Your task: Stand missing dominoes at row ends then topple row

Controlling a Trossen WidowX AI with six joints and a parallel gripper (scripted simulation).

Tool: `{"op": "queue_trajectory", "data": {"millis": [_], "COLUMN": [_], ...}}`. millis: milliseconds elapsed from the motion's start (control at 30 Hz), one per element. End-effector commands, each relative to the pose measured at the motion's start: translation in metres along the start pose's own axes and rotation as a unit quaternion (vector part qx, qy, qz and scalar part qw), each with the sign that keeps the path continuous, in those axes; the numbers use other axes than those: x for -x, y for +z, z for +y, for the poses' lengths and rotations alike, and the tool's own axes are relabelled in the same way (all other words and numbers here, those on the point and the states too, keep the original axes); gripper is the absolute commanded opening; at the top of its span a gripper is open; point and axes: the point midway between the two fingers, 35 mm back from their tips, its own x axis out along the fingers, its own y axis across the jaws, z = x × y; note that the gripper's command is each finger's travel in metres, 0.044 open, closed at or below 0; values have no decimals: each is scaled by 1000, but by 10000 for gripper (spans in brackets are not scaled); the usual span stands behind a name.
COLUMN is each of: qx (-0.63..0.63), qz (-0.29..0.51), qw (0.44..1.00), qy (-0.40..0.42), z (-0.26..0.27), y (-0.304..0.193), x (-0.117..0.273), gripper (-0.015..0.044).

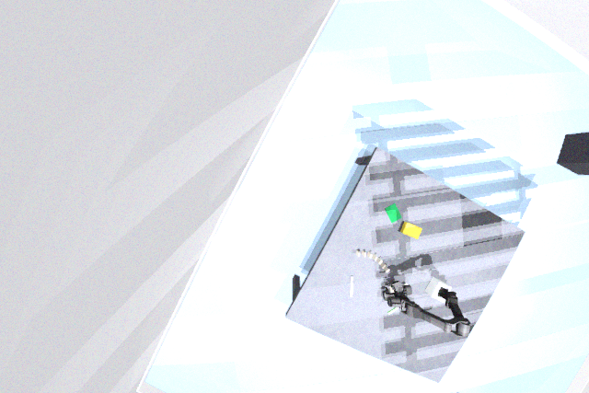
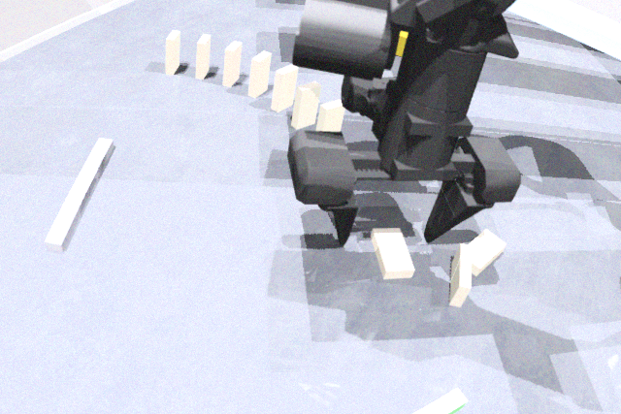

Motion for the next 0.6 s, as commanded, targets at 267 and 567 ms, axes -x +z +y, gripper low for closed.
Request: {"op": "queue_trajectory", "data": {"millis": [267, 567], "qx": [-3, -3], "qz": [-2, -2], "qw": [1000, 1000], "qy": [-1, -1], "z": [-1, -1], "y": [0, 0], "x": [-1, -1], "gripper": [107, 107]}}
